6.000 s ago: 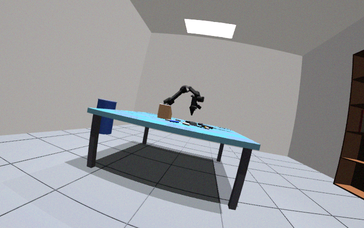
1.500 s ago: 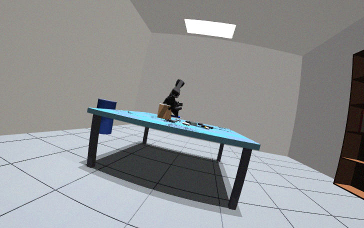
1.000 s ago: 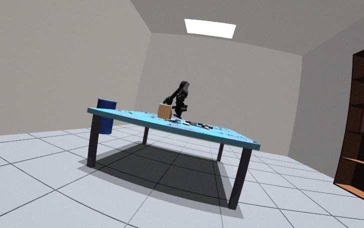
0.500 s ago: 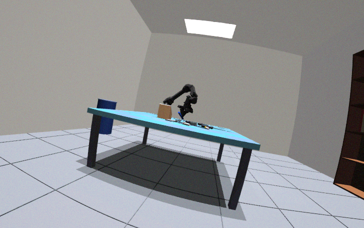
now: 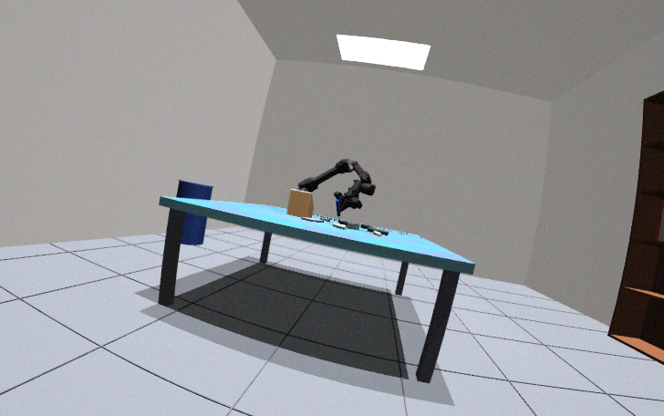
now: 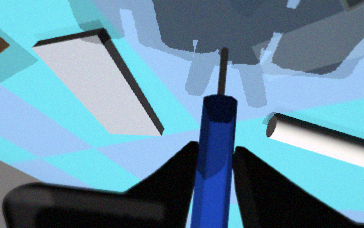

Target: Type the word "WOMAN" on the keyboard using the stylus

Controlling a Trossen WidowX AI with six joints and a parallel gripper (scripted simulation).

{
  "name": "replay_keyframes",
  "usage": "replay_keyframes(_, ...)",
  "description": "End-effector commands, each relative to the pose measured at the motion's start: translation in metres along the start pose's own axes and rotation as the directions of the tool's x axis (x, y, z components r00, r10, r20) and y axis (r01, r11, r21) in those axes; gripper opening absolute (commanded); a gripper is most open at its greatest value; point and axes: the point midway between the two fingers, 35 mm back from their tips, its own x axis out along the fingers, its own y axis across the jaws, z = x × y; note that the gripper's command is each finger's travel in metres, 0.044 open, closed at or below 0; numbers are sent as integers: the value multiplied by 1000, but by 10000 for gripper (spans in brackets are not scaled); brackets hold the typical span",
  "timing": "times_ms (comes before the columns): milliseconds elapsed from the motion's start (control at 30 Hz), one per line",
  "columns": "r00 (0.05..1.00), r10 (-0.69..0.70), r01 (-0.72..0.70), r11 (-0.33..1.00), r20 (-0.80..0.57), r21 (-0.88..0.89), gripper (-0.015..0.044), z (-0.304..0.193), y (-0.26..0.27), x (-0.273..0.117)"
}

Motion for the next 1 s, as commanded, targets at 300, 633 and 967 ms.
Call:
replay_keyframes(300,941,-149,129,988,-305,-82,0,48,7,-46)
replay_keyframes(633,830,-313,259,949,-461,-177,0,89,21,-83)
replay_keyframes(967,821,-324,267,946,-469,-186,0,99,21,-74)
